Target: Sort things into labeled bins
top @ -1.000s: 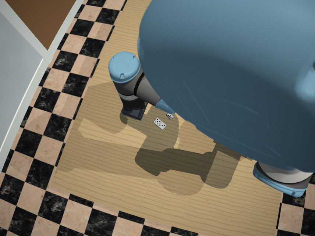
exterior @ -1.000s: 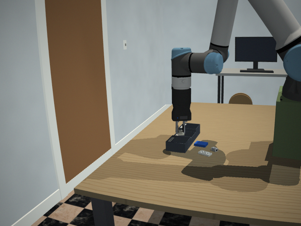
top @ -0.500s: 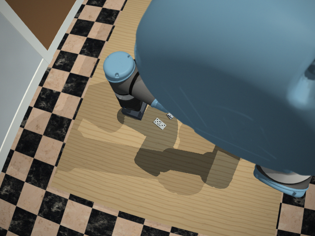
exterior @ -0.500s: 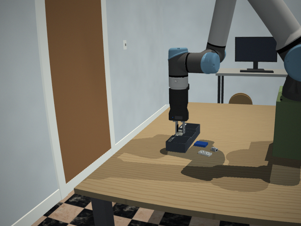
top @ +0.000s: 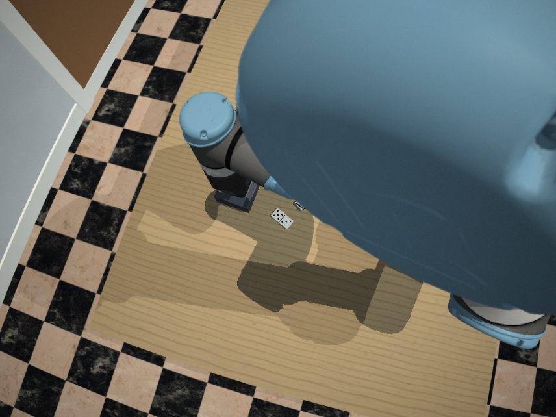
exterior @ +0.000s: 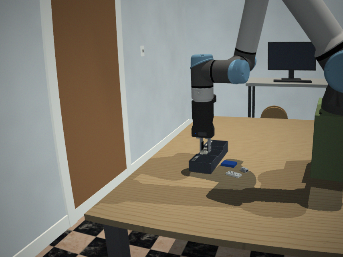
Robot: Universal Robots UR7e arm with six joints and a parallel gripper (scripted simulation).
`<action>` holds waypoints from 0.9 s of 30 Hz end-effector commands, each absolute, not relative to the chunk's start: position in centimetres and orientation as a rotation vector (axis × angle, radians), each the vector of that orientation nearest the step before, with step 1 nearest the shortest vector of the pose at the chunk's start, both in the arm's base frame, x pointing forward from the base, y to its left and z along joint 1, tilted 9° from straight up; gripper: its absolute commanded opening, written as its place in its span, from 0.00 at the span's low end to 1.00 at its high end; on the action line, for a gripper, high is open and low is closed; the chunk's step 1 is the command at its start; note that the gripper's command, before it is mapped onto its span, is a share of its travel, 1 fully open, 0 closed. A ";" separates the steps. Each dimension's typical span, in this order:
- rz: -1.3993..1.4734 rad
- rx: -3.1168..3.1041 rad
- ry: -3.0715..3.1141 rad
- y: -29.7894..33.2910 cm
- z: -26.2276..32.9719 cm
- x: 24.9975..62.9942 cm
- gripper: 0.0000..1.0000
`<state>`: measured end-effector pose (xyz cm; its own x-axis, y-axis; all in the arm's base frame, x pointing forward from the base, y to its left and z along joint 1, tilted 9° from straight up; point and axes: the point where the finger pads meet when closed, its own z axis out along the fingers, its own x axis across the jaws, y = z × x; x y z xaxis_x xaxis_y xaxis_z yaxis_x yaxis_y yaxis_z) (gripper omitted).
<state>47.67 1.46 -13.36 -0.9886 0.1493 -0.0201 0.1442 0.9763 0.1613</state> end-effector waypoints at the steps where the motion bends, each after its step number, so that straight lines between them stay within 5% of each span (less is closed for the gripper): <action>1: 0.248 0.232 3.090 1.5 -13.3 47.7 0.49; 27: 0.248 0.232 3.090 2.2 -18.0 47.9 0.49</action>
